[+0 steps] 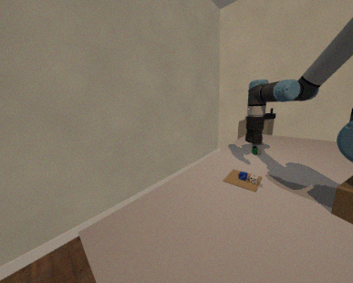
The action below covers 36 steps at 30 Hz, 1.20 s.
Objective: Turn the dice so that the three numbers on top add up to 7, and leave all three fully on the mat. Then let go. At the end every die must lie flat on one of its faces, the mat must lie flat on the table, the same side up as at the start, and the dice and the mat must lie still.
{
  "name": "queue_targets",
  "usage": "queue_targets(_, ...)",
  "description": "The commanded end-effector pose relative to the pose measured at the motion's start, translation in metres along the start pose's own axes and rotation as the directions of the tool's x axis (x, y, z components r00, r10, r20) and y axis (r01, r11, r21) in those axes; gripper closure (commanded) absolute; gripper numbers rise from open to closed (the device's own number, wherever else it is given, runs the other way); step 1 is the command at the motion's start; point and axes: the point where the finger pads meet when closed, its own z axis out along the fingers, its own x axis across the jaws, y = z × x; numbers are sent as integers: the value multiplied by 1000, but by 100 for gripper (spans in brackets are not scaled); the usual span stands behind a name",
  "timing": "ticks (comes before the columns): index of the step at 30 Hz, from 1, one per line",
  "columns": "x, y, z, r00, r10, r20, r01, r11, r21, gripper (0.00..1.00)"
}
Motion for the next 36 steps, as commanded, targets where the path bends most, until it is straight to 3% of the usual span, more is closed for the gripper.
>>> queue_targets(1, 0, 1, 0, 1000, 8, 1, -8, 1000, 0, 43)
queue_targets(17, 2, 36, -2, 965, 264, 0, -264, 965, 0, 43)
queue_targets(29, 11, 95, -4, 794, 608, 0, -608, 794, -1, 43)
queue_targets(36, 15, 114, -5, 716, 698, 0, -698, 716, -1, 43)
